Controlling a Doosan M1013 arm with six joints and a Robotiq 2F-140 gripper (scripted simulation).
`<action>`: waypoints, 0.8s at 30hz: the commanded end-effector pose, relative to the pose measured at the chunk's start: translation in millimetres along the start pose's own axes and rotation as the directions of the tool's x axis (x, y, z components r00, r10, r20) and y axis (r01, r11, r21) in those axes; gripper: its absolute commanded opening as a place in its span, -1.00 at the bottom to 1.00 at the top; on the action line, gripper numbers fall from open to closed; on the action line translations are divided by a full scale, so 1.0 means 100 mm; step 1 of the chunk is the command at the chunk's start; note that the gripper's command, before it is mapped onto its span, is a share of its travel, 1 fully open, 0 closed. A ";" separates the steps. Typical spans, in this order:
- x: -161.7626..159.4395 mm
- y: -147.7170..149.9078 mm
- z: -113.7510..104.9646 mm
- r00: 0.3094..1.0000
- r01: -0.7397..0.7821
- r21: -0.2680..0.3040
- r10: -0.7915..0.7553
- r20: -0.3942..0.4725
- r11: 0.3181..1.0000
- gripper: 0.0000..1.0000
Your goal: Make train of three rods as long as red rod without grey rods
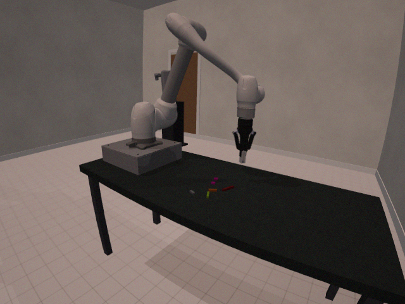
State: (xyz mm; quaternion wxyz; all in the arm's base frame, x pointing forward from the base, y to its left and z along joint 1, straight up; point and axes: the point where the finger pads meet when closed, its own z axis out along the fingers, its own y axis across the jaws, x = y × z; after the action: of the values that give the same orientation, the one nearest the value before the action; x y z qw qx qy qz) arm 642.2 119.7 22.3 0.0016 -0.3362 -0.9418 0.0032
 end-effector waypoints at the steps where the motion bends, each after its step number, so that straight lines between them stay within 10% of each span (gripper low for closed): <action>1: 0.00 0.00 0.00 1.000 0.000 0.000 0.000 0.000 1.000 -0.94; 11: 0.94 -0.43 -0.01 0.987 -0.158 0.000 0.158 0.000 0.987 -0.94; 24: 0.95 -0.44 -0.01 0.987 -0.160 0.000 0.160 0.000 0.987 -0.94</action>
State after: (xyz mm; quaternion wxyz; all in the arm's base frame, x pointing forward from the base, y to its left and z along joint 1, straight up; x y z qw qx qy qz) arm 540.6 146.2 23.1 0.0014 -0.4109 -0.9117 0.0033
